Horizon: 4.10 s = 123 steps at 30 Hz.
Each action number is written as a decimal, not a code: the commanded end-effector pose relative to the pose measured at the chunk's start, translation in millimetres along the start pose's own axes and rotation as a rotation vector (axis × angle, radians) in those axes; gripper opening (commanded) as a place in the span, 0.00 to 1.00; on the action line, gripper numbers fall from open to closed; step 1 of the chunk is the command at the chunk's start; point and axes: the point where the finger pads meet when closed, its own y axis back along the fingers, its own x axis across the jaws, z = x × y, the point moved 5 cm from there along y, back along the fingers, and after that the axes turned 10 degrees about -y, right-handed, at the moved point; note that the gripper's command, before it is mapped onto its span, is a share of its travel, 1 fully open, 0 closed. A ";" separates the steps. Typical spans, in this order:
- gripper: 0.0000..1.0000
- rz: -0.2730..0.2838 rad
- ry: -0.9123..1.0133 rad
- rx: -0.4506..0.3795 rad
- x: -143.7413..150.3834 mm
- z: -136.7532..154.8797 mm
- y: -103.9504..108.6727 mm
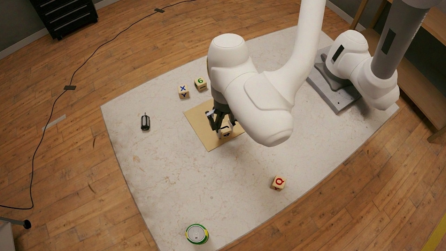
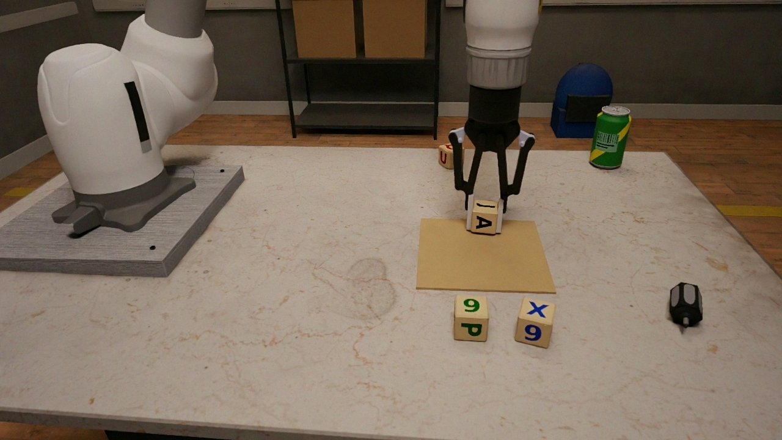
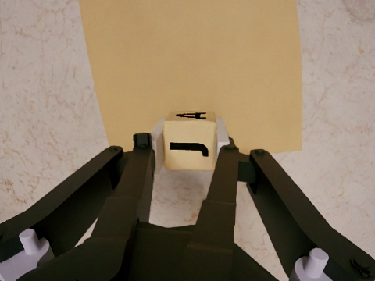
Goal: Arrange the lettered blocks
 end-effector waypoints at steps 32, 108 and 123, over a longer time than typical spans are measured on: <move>0.31 -0.001 0.000 -0.001 -0.4 0.2 -2.8; 0.42 -0.001 0.000 -0.001 -0.4 0.1 50.9; 0.42 -0.001 0.000 -0.001 -0.3 0.1 87.2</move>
